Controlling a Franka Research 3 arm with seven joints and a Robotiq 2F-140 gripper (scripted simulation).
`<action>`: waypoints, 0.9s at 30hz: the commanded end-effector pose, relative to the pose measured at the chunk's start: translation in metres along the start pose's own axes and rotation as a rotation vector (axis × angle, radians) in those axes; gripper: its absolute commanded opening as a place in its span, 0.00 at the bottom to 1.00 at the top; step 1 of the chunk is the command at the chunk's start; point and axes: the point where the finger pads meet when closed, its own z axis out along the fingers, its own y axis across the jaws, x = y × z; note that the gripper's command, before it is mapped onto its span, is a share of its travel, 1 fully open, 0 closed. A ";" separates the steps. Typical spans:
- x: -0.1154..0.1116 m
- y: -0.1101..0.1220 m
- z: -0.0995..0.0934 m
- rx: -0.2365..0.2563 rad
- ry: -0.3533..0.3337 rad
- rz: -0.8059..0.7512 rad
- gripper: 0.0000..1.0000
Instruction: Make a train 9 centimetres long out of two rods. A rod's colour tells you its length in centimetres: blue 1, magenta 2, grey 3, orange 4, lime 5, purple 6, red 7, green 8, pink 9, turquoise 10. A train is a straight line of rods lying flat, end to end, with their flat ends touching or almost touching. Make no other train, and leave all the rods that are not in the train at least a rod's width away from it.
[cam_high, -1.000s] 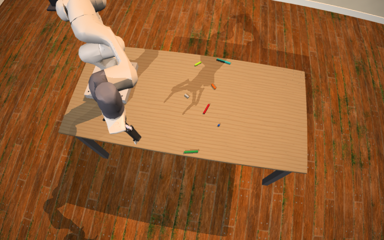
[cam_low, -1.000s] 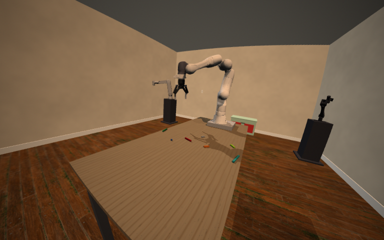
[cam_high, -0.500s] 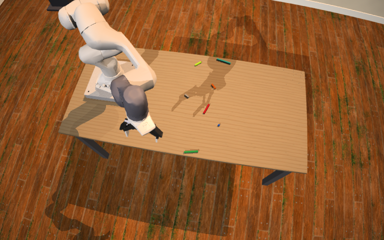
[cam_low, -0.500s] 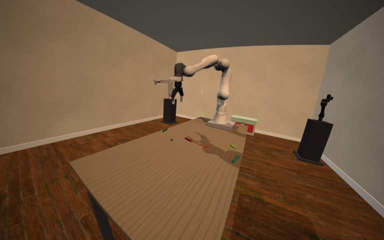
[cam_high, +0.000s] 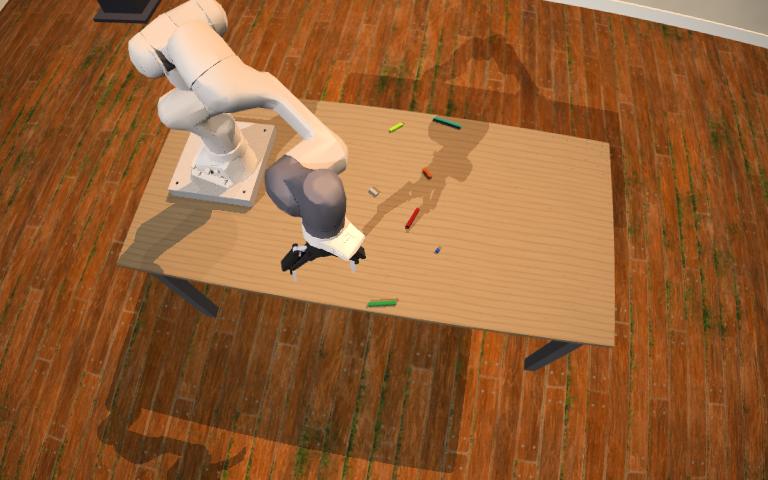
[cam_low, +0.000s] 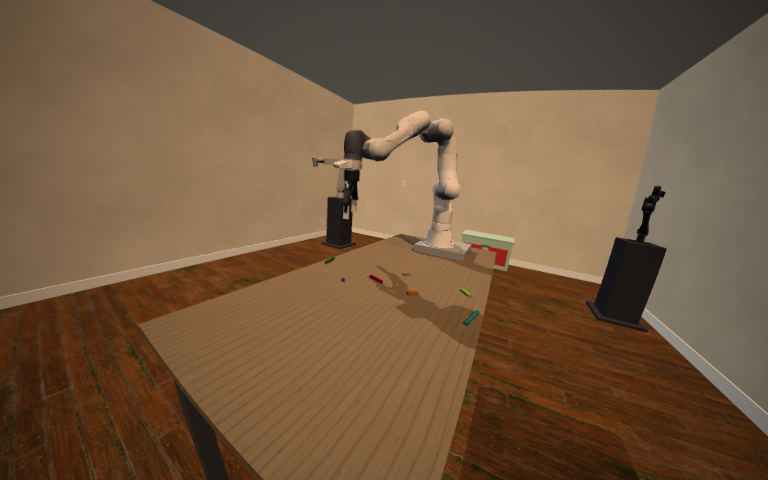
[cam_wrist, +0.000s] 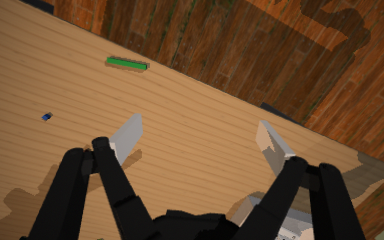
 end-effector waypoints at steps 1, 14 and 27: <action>0.005 -0.013 0.001 0.008 0.015 -0.120 1.00; -0.022 -0.115 0.032 0.029 0.030 -0.476 1.00; -0.066 -0.204 0.060 0.062 0.041 -0.788 1.00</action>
